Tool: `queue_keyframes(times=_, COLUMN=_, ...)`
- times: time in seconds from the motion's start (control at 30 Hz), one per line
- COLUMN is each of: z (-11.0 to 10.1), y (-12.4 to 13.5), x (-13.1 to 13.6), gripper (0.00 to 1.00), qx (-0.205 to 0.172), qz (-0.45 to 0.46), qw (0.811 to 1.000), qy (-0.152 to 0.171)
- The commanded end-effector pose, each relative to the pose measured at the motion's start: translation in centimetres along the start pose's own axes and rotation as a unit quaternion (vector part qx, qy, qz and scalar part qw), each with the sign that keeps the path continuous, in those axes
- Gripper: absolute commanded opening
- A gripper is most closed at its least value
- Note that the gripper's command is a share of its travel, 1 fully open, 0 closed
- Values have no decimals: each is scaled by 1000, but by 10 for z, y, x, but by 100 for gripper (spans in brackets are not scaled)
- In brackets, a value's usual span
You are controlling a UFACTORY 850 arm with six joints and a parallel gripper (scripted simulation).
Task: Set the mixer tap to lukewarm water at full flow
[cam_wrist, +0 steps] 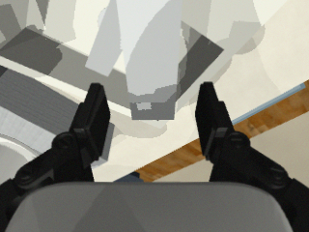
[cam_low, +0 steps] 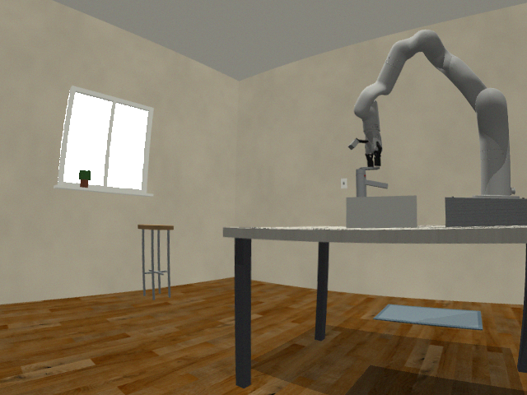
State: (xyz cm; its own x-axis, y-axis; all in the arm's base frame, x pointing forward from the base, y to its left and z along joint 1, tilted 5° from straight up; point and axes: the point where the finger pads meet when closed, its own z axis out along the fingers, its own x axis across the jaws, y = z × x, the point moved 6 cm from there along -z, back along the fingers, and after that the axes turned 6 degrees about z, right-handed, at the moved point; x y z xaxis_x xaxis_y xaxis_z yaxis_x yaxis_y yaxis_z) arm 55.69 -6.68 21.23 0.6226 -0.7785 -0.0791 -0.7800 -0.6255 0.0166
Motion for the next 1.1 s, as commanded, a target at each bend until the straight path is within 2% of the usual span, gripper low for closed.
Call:
queue_keyframes(times=0.0, z=2, y=-1, x=1, gripper=72, qx=1, qz=0, qw=1000, qy=1)
queue_keyframes(times=0.43, z=16, y=-1, x=1, gripper=72, qx=1, qz=0, qw=1000, qy=1)
queue_keyframes(times=1.07, z=24, y=-1, x=1, gripper=72, qx=1, qz=0, qw=1000, qy=1)
